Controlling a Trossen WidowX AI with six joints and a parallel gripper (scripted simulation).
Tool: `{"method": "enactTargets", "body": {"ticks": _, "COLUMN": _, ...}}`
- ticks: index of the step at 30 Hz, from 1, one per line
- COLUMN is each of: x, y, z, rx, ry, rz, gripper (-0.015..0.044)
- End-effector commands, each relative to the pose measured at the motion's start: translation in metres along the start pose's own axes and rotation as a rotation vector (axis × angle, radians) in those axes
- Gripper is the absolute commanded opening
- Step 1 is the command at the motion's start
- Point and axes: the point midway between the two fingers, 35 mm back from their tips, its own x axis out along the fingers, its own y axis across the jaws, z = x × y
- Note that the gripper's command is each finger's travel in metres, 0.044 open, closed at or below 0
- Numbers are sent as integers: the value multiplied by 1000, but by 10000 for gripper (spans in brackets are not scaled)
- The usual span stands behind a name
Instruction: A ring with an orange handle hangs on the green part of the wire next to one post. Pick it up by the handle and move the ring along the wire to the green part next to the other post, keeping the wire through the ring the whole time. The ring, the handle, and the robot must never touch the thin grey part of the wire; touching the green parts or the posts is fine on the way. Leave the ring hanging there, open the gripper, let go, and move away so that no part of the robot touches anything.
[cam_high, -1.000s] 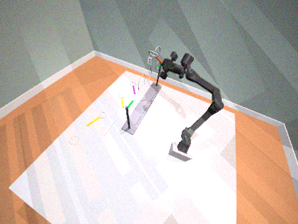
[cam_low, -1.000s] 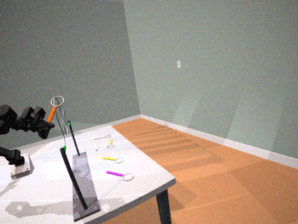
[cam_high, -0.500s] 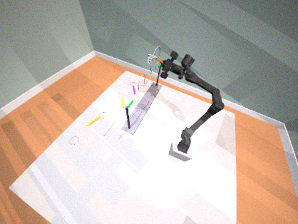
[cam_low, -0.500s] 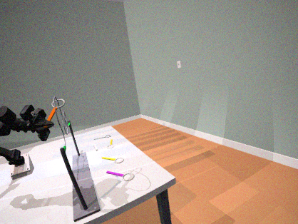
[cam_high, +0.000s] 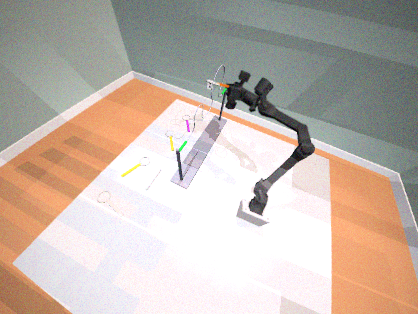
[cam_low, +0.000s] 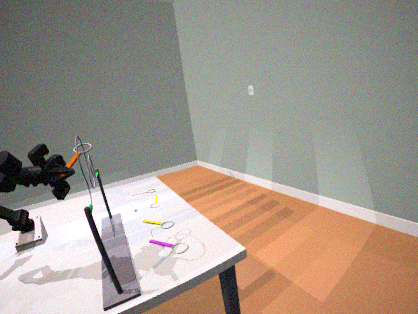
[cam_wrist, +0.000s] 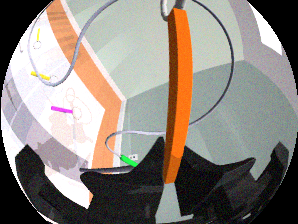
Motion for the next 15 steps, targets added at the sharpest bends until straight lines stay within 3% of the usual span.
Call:
{"method": "enactTargets", "body": {"ticks": 1, "x": 0, "y": -3, "z": 1, "rx": -53, "ry": -11, "rz": -28, "gripper": -150}}
{"method": "enactTargets", "body": {"ticks": 15, "x": -10, "y": -9, "z": 2, "rx": -210, "ry": 50, "rz": -103, "gripper": -150}}
